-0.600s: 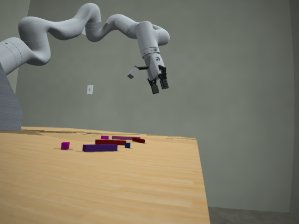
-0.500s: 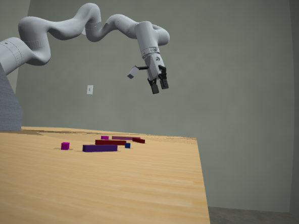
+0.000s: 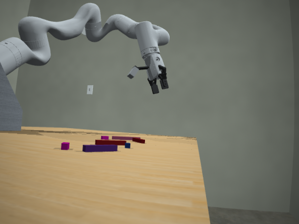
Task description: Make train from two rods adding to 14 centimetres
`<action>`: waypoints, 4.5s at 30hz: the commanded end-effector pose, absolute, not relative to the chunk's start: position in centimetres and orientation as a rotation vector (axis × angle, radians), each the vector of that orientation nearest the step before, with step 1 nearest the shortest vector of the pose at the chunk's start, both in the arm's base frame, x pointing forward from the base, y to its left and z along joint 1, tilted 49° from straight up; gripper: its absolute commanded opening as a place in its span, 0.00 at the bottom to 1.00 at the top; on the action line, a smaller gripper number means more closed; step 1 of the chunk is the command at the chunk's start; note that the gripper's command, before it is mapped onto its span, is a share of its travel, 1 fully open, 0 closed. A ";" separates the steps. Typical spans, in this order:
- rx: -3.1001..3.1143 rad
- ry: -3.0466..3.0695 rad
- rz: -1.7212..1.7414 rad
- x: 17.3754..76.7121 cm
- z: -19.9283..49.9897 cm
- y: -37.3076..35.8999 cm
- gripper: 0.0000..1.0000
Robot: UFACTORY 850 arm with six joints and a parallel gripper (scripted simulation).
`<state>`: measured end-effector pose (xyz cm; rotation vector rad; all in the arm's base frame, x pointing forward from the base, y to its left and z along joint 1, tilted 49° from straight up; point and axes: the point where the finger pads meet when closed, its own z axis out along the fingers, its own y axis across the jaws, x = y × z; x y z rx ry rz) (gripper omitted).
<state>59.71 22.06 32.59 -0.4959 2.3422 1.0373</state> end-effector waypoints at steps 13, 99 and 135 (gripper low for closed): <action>-0.134 2.534 1.149 62.0 26.4 18.7 1.00; 2.630 2.425 1.114 55.7 -12.5 0.7 1.00; 2.630 2.425 1.114 55.7 -12.5 0.7 1.00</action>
